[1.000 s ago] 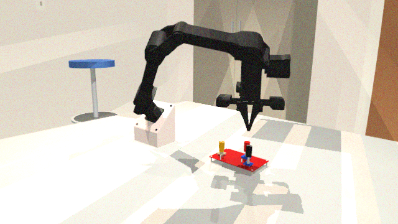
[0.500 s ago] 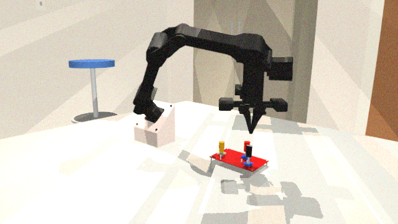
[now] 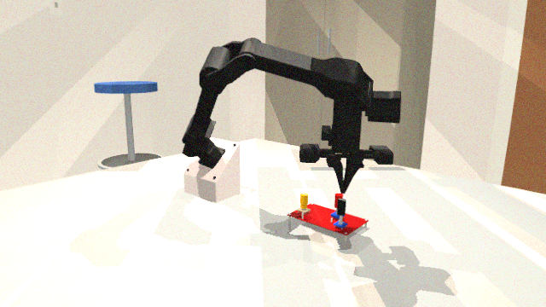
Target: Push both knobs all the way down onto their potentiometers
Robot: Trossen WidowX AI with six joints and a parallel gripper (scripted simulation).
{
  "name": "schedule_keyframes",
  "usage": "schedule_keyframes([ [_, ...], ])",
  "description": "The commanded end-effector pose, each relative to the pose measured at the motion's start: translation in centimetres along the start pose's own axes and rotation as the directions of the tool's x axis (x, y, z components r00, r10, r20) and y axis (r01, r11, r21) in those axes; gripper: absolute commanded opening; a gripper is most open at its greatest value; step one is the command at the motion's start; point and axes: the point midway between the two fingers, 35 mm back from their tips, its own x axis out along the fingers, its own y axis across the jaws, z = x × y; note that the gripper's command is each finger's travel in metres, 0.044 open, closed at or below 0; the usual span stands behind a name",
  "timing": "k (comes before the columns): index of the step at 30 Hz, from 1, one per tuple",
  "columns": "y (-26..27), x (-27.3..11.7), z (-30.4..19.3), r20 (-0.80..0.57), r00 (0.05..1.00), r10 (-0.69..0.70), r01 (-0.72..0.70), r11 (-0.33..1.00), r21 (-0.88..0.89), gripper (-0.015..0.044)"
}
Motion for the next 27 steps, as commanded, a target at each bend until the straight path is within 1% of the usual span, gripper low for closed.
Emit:
schedule_keyframes([
  [1, 0.02, 0.67, -0.04, -0.006, 1.000, 0.001, -0.001, 1.000, -0.007, 0.0000],
  [27, 0.04, 1.42, -0.05, -0.007, 1.000, 0.001, -0.001, 1.000, -0.007, 0.0000],
])
